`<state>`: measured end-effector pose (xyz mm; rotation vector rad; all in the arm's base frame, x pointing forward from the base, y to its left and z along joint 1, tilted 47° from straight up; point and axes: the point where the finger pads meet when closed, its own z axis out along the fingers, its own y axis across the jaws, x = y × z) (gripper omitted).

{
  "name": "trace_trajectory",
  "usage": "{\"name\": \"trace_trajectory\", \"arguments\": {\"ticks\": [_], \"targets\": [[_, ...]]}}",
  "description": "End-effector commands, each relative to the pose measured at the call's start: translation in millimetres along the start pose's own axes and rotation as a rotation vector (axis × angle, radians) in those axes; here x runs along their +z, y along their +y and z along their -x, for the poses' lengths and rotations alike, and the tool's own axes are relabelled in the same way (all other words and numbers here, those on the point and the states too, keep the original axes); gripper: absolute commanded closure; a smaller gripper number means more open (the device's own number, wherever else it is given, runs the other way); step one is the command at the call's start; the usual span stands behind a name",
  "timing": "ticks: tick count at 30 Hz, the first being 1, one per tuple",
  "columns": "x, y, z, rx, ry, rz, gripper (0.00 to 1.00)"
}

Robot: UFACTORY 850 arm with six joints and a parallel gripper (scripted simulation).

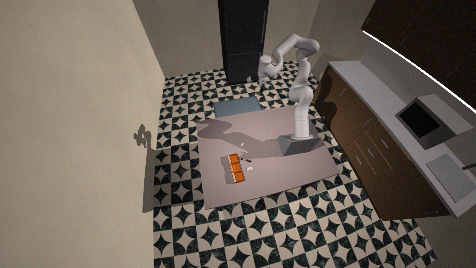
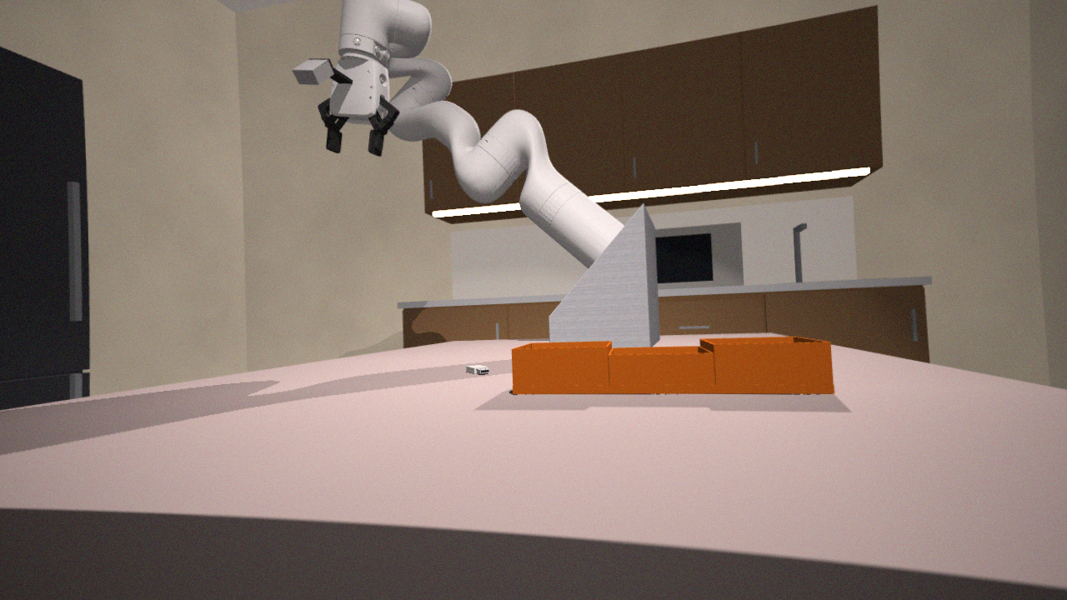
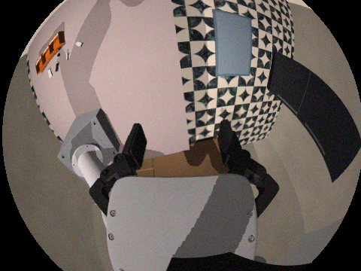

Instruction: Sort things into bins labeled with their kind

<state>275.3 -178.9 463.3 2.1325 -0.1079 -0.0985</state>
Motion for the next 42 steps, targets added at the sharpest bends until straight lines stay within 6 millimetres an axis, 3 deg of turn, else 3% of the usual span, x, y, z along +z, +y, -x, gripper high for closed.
{"name": "trace_trajectory", "arguments": {"ticks": [1,17,18,32,34,40,42], "targets": [[0,0,0,0.001,0.001,0.000,0.00],[0,0,0,0.001,0.001,0.000,0.00],[8,-1,-1,0.001,0.001,0.000,0.93],[122,-23,-4,0.001,0.001,0.000,0.93],[122,-23,-4,0.001,0.001,0.000,0.93],[172,-33,-6,0.001,0.001,0.000,0.93],[173,-33,-6,0.001,0.001,0.000,0.93]]}}
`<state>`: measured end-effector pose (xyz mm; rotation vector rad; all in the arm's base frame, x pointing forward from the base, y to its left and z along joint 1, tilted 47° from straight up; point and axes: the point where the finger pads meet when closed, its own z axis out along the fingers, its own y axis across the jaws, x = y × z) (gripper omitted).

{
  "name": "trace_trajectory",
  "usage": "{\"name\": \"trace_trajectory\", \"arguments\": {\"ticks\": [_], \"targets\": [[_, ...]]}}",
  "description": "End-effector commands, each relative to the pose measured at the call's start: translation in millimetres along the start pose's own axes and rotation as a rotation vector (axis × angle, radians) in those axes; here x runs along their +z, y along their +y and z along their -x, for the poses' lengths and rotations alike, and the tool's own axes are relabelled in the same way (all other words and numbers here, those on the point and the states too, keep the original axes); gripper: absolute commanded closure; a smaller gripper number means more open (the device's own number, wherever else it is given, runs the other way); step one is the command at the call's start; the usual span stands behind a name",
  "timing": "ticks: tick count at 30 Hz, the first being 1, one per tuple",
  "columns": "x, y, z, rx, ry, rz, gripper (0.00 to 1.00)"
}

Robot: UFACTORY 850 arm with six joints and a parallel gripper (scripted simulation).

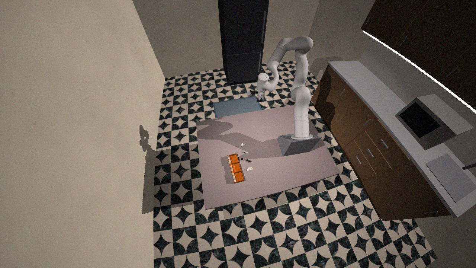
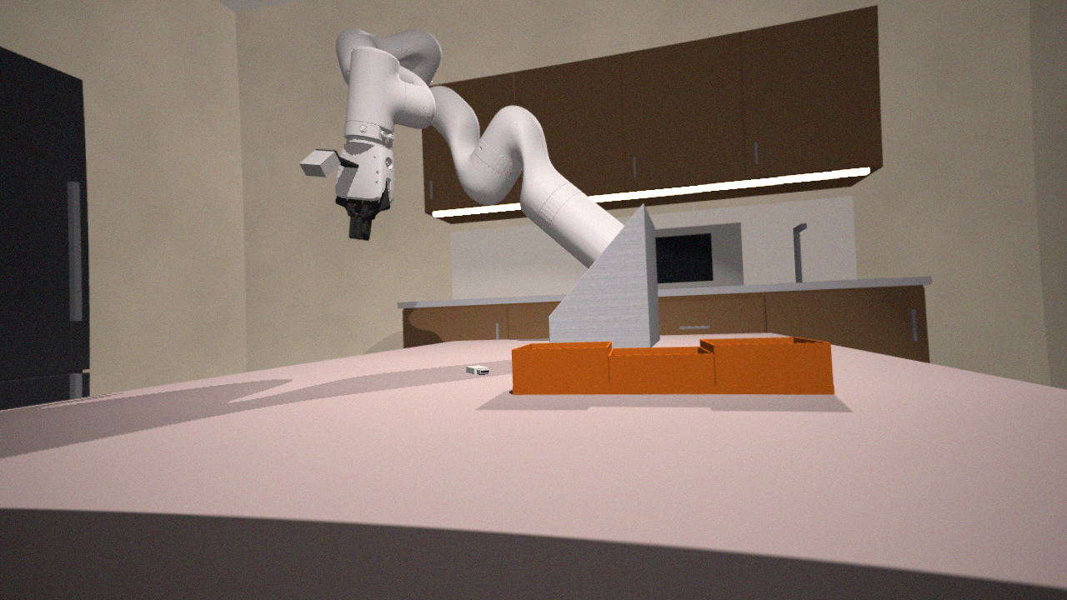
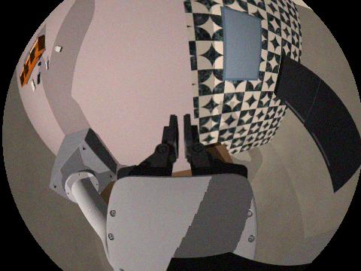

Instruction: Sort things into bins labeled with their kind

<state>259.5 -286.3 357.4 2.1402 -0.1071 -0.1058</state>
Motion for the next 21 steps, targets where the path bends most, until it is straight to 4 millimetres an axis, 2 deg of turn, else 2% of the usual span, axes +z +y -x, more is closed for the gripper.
{"name": "trace_trajectory", "arguments": {"ticks": [1,3,4,7,10,14,17,21], "targets": [[24,-1,-6,0.005,0.006,0.008,0.93],[24,-1,-6,0.005,0.006,0.008,0.93],[23,-8,-10,-0.010,0.015,-0.039,0.93],[13,-17,-31,-0.001,0.016,-0.022,0.93],[12,-18,-33,-0.001,0.016,-0.022,0.93],[7,-37,-60,-0.004,0.026,-0.045,0.93],[7,-39,-62,-0.004,0.026,-0.045,0.93],[1,-60,-87,-0.008,0.034,-0.066,0.93]]}}
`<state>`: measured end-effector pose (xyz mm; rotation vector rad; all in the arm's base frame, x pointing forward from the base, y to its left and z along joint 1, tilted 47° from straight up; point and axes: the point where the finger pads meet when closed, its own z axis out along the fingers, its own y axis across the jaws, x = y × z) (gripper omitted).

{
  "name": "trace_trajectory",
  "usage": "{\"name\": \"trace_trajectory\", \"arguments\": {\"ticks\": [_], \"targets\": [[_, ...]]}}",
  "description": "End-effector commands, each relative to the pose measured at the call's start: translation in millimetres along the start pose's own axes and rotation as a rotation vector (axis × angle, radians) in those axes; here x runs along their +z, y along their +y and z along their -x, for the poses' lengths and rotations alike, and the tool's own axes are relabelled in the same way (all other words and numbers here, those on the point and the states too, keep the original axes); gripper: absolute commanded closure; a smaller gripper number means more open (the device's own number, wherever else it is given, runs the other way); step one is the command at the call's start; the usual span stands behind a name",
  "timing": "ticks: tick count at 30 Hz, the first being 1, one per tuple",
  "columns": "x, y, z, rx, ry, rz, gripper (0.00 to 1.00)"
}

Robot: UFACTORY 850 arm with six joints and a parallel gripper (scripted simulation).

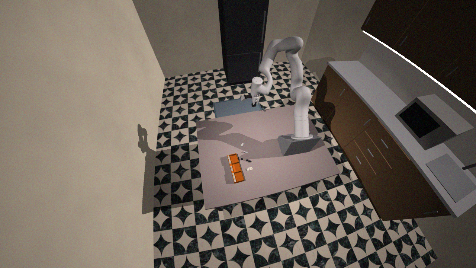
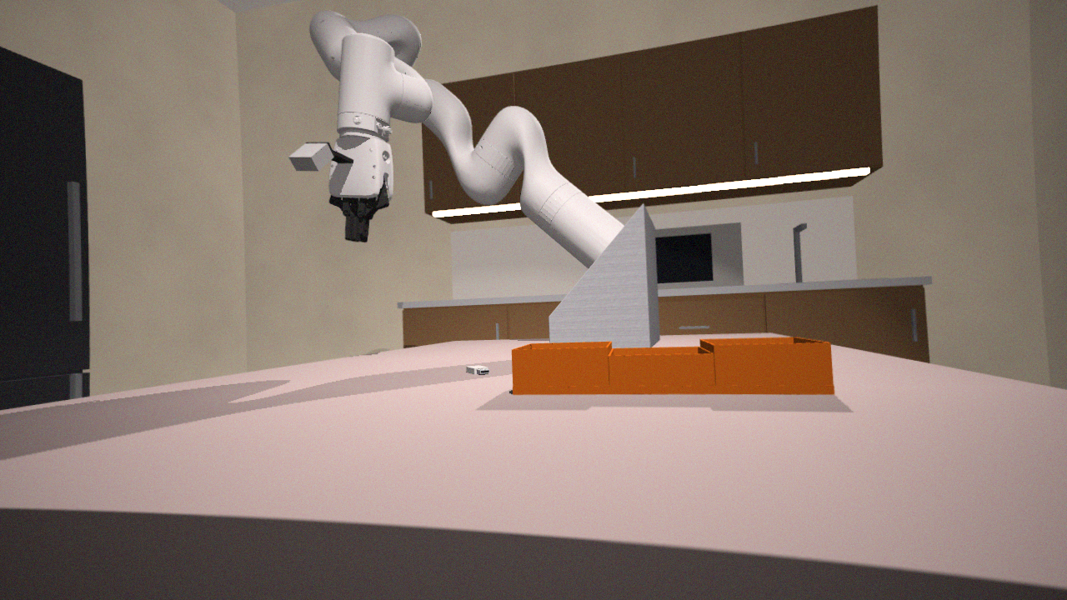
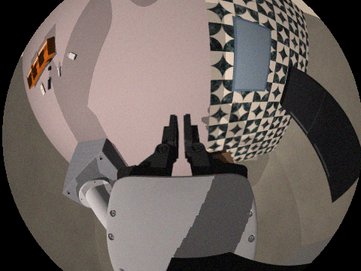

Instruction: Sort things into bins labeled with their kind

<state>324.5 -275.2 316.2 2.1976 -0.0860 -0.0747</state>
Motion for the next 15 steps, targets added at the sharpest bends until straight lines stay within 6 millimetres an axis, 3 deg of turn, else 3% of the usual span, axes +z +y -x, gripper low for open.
{"name": "trace_trajectory", "arguments": {"ticks": [1,5,9,12,15], "targets": [[-3,-19,-24,-0.001,0.004,-0.010,0.93],[-3,-19,-24,-0.001,0.004,-0.010,0.93],[-7,-43,-48,-0.005,0.010,-0.030,0.93],[-8,-45,-50,-0.005,0.010,-0.030,0.93],[-11,-64,-66,-0.009,0.015,-0.049,0.93]]}}
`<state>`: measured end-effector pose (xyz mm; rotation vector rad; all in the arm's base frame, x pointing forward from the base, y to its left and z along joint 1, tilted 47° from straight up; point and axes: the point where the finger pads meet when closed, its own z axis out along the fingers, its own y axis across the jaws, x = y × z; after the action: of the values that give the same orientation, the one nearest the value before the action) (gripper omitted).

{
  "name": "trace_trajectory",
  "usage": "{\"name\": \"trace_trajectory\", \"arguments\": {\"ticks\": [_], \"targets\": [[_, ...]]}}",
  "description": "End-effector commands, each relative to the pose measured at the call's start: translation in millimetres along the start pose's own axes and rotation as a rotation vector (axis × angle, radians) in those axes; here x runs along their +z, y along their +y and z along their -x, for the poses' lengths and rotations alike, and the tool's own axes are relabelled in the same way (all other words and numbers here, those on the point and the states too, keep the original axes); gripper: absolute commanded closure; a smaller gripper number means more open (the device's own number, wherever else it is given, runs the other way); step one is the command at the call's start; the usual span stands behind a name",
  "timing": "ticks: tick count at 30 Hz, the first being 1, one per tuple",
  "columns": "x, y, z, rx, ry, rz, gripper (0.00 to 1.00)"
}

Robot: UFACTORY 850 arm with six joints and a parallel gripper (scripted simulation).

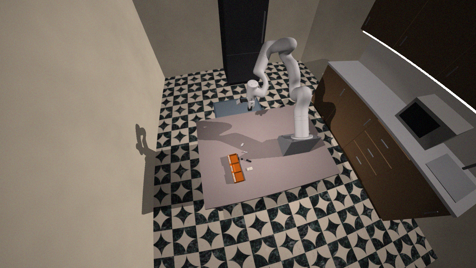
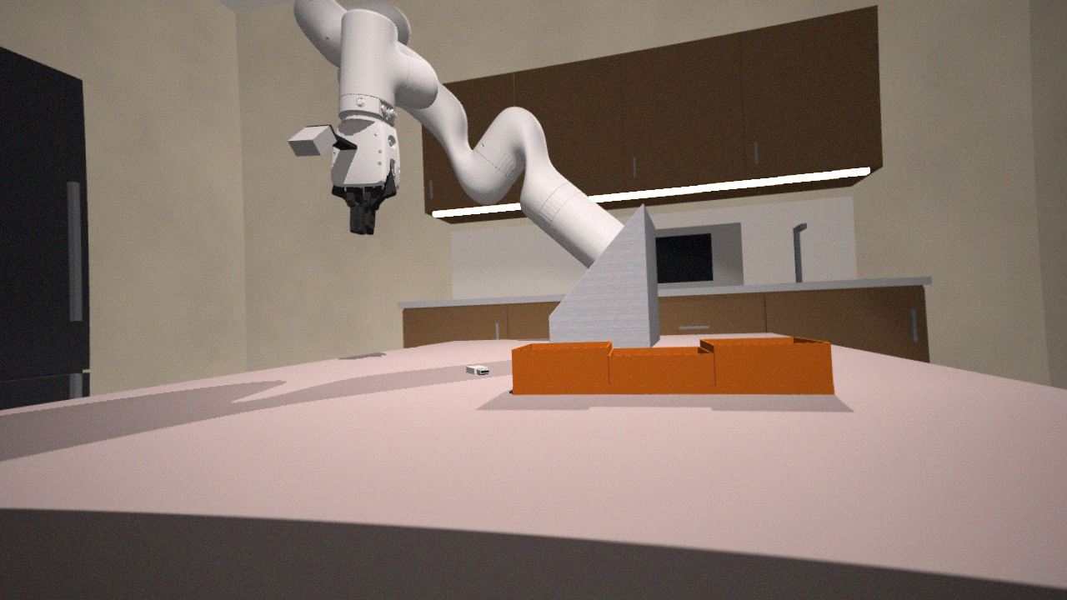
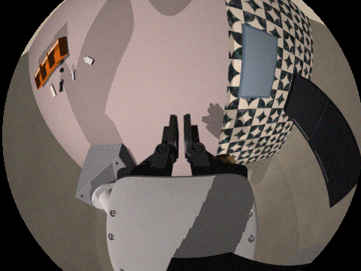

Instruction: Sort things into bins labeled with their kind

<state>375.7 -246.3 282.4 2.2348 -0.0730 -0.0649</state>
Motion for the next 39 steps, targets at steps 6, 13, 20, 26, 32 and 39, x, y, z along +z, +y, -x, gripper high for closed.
{"name": "trace_trajectory", "arguments": {"ticks": [6,13,20,26,32,39], "targets": [[-4,-35,-30,-0.006,0.007,-0.029,0.93],[-7,-60,-48,-0.006,0.007,-0.029,0.93],[-11,-94,-67,-0.011,0.009,-0.043,0.93],[-13,-117,-77,-0.015,0.010,-0.056,0.93],[-16,-146,-89,-0.019,0.010,-0.067,0.93],[-19,-177,-99,-0.023,0.009,-0.076,0.93]]}}
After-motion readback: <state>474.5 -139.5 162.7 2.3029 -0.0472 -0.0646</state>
